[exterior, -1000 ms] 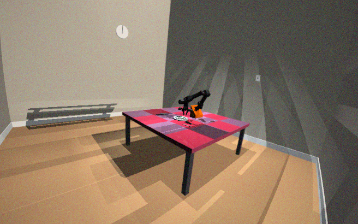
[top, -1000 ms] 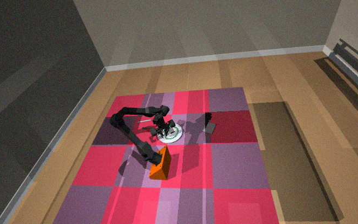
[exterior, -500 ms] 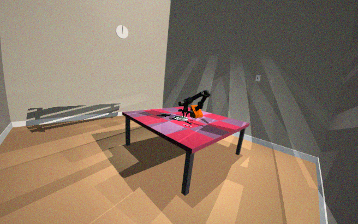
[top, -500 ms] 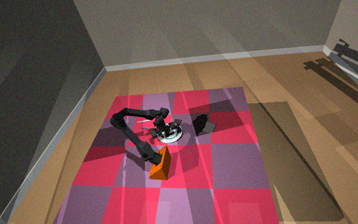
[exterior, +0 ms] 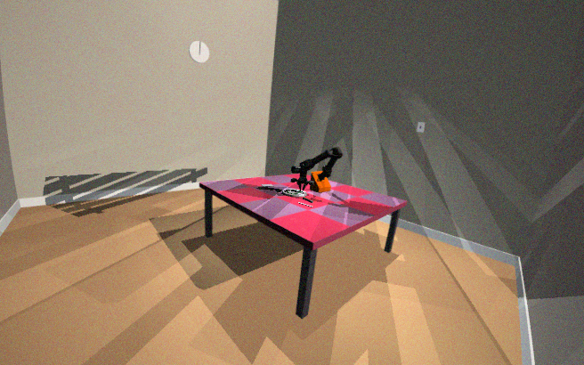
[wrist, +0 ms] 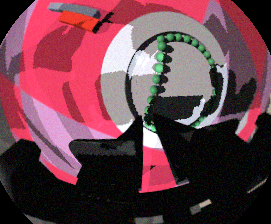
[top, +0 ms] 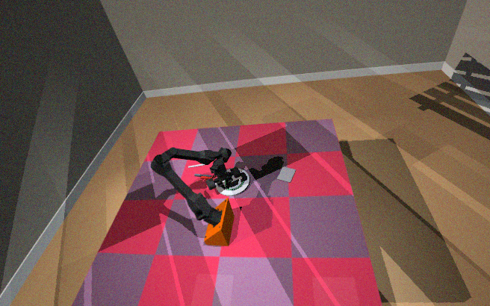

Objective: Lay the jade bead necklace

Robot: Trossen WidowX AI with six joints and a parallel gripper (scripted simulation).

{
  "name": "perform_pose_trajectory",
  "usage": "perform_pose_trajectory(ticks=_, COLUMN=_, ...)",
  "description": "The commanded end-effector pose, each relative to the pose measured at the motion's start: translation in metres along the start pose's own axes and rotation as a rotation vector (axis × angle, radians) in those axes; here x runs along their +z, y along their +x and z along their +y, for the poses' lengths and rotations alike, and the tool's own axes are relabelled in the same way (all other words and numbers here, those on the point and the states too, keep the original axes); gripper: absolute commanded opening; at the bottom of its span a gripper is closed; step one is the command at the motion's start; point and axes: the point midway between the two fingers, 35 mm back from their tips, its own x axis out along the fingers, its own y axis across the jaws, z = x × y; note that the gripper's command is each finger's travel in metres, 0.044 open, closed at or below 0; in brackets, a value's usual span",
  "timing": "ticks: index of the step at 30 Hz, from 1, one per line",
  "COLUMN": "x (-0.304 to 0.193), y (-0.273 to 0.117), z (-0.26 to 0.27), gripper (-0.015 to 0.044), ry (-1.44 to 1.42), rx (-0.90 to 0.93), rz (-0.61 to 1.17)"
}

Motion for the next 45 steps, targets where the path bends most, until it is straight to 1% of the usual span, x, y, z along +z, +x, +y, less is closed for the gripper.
perform_pose_trajectory(ticks=1, x=0.0003, y=-0.0004, z=-0.0002, gripper=0.0, ry=-0.001, rx=-0.001, rz=-0.001)
perform_pose_trajectory(ticks=26, x=0.0003, y=-0.0004, z=-0.0002, gripper=0.0, ry=-0.001, rx=-0.001, rz=-0.001)
perform_pose_trajectory(ticks=31, x=-0.0007, y=-0.006, z=0.0005, gripper=0.0, ry=0.005, rx=0.003, rz=-0.002)
perform_pose_trajectory(ticks=45, x=-0.0029, y=-0.0005, z=0.0069, gripper=0.0, ry=0.005, rx=0.004, rz=-0.002)
